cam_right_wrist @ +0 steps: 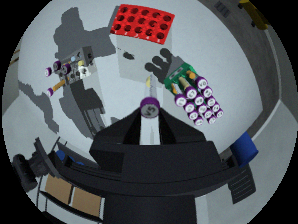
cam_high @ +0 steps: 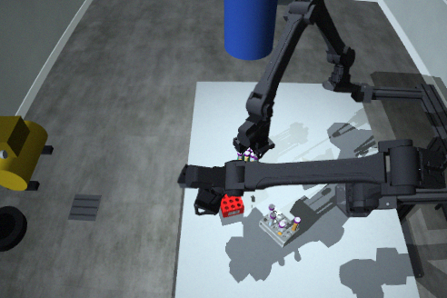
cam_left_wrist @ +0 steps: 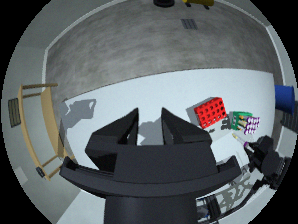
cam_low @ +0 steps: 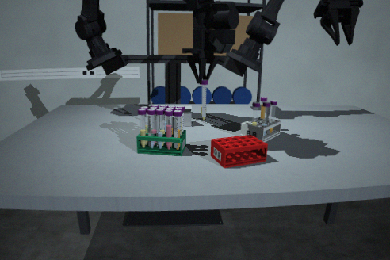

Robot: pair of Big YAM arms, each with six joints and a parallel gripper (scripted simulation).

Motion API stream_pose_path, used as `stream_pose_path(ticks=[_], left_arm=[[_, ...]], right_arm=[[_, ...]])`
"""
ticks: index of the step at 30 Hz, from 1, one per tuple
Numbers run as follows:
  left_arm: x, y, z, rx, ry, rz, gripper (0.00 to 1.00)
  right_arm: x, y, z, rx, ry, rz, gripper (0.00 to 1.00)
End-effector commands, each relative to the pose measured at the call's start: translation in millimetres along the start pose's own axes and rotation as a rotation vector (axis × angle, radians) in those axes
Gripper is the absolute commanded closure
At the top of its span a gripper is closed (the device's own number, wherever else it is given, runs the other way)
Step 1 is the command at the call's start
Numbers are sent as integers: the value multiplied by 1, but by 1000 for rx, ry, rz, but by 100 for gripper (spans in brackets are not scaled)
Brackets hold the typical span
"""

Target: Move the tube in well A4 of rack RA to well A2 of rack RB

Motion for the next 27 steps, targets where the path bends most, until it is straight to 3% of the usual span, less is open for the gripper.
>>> stream_pose_path(ticks=[1, 8, 12, 15, 21, 27], left_arm=[[13, -8, 11, 17, -13, -29, 70], [13, -8, 11, 17, -13, -29, 70], [13, -8, 11, 17, -13, -29, 70], [13, -8, 11, 17, -13, -29, 70], [13, -8, 11, 17, -13, -29, 70], [13, -8, 11, 17, -13, -29, 70]], right_arm=[[17, -5, 23, 4, -1, -16, 100], [31, -5, 42, 5, 0, -16, 100], [41, 0, 33, 9, 27, -6, 100], [41, -5, 56, 6, -1, -17, 100], [50, -5, 69, 5, -1, -18, 100], [49, 7, 51, 1, -167, 11, 100]])
Point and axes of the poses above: on each arm, the point where the finger pads meet when closed, its own y axis out along the fingers, its own z axis across the jaws, x = y × z, the point moved 1 cm from there along -y, back along the fingers, and after that the axes turned 11 degrees about y, right-handed, at the moved point
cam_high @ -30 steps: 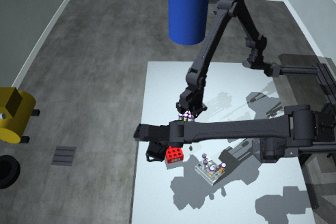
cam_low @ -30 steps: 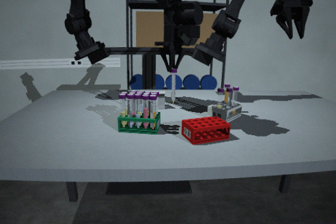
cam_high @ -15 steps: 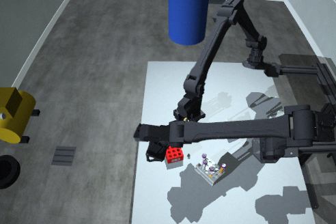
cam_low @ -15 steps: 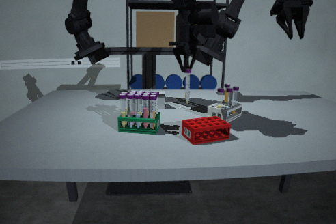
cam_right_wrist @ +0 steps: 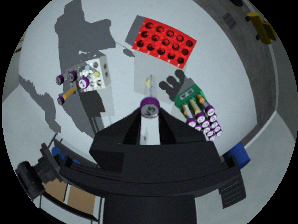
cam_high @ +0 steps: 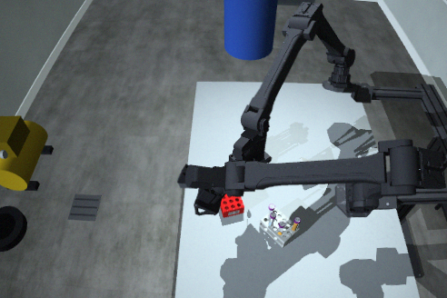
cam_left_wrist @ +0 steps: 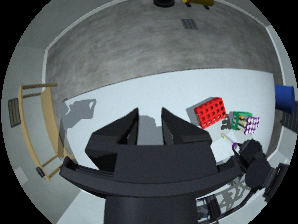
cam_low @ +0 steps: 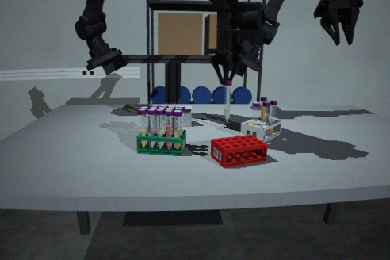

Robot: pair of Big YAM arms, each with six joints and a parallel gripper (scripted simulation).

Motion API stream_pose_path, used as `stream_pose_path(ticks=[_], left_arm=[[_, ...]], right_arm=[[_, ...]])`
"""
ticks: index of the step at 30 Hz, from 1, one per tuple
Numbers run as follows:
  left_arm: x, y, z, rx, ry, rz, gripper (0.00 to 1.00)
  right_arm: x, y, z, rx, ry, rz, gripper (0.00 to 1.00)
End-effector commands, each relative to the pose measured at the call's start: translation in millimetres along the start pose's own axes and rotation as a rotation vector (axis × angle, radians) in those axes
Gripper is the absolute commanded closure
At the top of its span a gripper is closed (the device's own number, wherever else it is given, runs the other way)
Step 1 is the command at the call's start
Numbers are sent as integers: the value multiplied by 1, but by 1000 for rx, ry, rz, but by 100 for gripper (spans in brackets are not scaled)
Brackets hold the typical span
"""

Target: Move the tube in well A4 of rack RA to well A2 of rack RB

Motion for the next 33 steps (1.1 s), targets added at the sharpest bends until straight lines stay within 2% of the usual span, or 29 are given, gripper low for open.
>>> stream_pose_path(ticks=[1, 11, 13, 15, 30, 33], left_arm=[[13, -8, 11, 17, -13, -29, 70], [13, -8, 11, 17, -13, -29, 70], [13, -8, 11, 17, -13, -29, 70], [13, -8, 11, 17, -13, -29, 70], [13, -8, 11, 17, -13, -29, 70], [13, -8, 11, 17, -13, -29, 70]], right_arm=[[7, 6, -3, 2, -76, 13, 100], [5, 4, 4, 1, -403, 8, 100], [5, 4, 4, 1, -403, 8, 100], [14, -5, 20, 2, -413, -16, 100], [39, 2, 52, 4, -385, -16, 100], [49, 7, 37, 8, -372, -8, 100]])
Point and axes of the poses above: on each arm, the point where the finger pads meet when closed, its own y axis out along the fingers, its own z axis across the jaws, x = y × z, the point moved 1 cm from there along -y, back along the fingers, and after that the axes turned 11 degrees about y, right-handed, at the moved point
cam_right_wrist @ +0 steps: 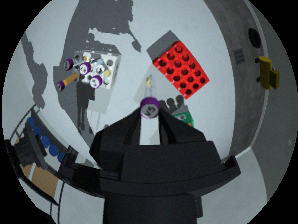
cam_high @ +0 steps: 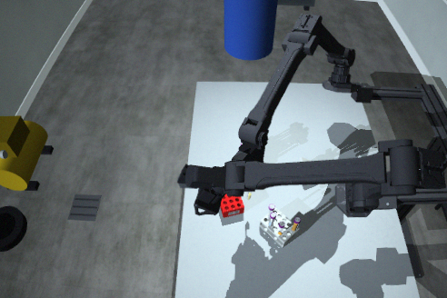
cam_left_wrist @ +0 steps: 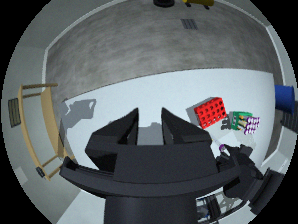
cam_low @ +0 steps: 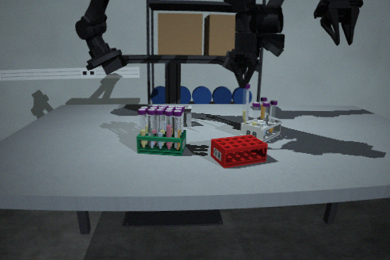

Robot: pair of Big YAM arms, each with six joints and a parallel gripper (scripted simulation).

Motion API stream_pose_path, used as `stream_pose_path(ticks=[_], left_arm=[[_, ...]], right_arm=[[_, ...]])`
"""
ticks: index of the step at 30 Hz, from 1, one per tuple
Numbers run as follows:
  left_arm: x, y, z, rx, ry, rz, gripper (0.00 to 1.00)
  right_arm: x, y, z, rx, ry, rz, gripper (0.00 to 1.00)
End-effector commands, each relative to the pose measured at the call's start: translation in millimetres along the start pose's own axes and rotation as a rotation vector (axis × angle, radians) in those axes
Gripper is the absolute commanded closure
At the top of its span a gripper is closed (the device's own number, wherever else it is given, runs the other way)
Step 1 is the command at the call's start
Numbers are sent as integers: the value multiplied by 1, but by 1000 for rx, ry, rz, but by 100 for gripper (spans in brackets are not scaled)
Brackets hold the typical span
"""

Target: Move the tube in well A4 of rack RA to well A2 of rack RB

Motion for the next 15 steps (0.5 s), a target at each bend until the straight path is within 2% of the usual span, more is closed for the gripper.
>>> stream_pose_path(ticks=[1, 15], left_arm=[[13, -8, 11, 17, -13, -29, 70], [13, -8, 11, 17, -13, -29, 70]], right_arm=[[16, 1, -11, 6, 20, -6, 100], [33, -2, -23, 3, 9, -6, 100]])
Point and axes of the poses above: on each arm, the point where the finger pads meet when closed, its own y axis out along the fingers, its own z axis across the jaws, x = y × z, the point moved 1 cm from there along -y, back along the fingers, and after that the axes turned 11 degrees about y, right-handed, at the moved point
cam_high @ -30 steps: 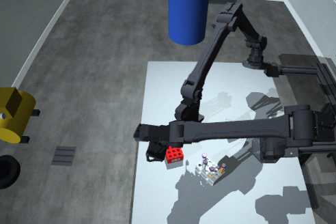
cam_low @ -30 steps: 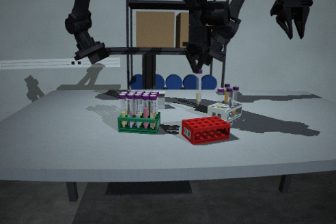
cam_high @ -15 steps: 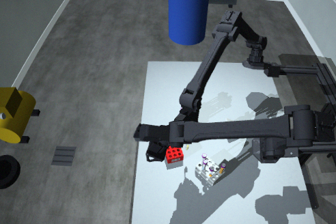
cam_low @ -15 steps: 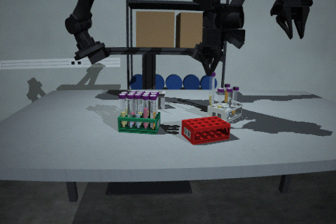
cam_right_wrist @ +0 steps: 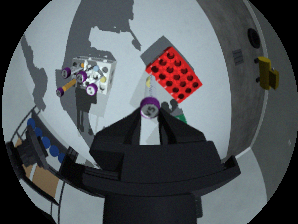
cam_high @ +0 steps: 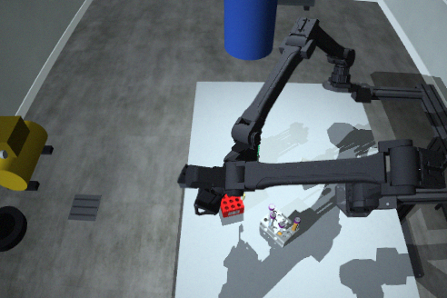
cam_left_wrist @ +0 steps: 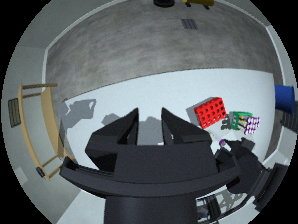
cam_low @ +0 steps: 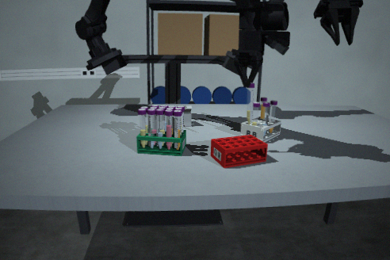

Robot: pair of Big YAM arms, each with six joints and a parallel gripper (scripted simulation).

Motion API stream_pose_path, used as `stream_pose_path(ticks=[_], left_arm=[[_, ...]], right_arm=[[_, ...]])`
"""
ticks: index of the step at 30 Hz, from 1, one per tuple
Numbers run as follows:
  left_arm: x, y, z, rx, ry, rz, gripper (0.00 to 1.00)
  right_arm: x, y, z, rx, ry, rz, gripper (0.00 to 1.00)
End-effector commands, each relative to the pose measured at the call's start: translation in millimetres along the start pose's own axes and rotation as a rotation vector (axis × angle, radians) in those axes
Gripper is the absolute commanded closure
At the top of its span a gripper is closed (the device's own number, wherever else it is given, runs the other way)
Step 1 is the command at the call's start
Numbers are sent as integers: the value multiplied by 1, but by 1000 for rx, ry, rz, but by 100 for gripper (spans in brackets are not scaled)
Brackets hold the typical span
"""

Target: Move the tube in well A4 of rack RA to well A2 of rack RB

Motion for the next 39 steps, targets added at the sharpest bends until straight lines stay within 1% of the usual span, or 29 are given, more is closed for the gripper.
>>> stream_pose_path(ticks=[1, 5, 19, 21, 22, 25, 31, 34, 39], left_arm=[[13, -8, 11, 17, -13, -29, 70], [13, -8, 11, 17, -13, -29, 70], [13, -8, 11, 17, -13, -29, 70], [13, -8, 11, 17, -13, -29, 70], [13, -8, 11, 17, -13, -29, 70], [13, -8, 11, 17, -13, -29, 70], [13, -8, 11, 17, -13, -29, 70], [13, -8, 11, 17, -13, -29, 70], [13, -8, 11, 17, -13, -29, 70]], right_arm=[[15, 4, -11, 1, 4, -3, 100], [18, 4, -10, 0, 7, -5, 100], [36, 7, -26, 1, 6, -4, 100], [36, 7, -26, 1, 6, -4, 100], [38, 4, -18, -3, 0, -7, 100], [42, 6, -29, 1, 5, -4, 100], [49, 7, -35, 1, 8, -4, 100], [49, 8, -34, 1, 10, -4, 100], [50, 6, -25, -3, -3, -8, 100]])
Point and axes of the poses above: on each arm, the point where the finger pads meet when closed, its own y axis out along the fingers, its own z axis across the jaws, x = y × z, the point moved 1 cm from there along -y, back along the fingers, and after that the axes turned 11 degrees about y, right-handed, at the moved point
